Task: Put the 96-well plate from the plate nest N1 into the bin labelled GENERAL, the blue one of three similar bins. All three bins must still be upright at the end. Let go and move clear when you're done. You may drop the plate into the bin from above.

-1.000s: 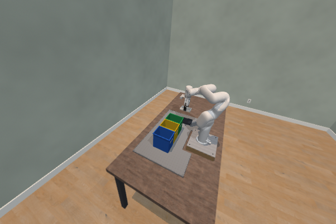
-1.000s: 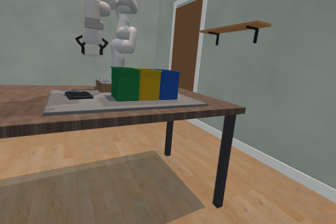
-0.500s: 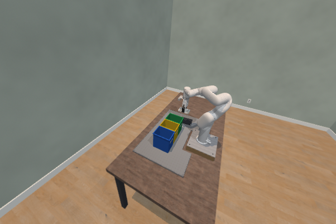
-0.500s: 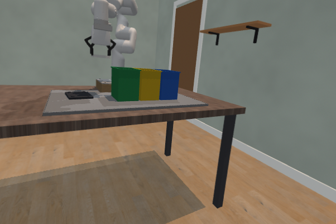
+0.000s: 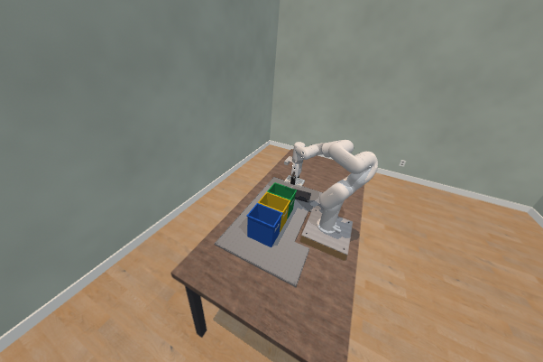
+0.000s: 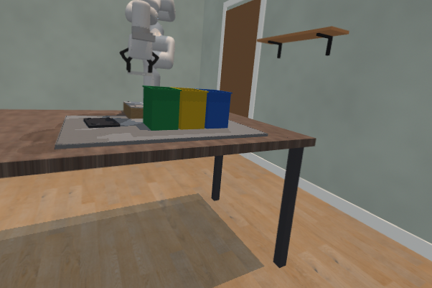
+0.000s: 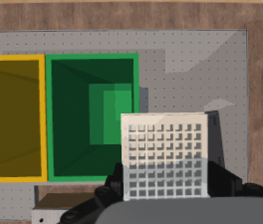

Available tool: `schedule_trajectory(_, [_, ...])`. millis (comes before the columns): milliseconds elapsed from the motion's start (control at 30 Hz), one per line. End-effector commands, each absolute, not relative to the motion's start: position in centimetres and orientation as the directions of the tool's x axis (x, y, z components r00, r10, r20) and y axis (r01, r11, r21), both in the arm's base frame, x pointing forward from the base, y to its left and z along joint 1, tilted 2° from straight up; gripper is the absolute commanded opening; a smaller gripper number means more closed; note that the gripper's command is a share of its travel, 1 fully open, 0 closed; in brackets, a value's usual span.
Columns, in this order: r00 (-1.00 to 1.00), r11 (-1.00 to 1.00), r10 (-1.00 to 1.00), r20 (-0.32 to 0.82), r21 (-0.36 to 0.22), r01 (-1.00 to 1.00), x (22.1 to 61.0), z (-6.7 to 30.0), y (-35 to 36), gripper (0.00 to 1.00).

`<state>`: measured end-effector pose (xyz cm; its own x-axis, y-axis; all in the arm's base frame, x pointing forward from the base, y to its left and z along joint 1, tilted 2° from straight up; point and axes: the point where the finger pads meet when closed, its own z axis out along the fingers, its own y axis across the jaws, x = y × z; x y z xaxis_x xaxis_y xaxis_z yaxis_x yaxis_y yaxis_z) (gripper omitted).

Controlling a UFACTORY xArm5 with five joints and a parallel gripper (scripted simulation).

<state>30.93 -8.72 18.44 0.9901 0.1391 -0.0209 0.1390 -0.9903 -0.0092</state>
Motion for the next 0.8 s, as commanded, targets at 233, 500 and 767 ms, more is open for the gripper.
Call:
schedule_trajectory(233, [0.99,-0.99,0.138,-0.016,-0.005,0.138,31.1,18.6,-5.7,0.0])
schedule_trajectory(500, [0.99,-0.99,0.138,-0.015,-0.004,0.138,31.2,18.6,-3.1,0.0])
schedule_trajectory(767, [0.99,-0.99,0.138,-0.014,-0.002,0.138,31.3,18.6,-1.1,0.0])
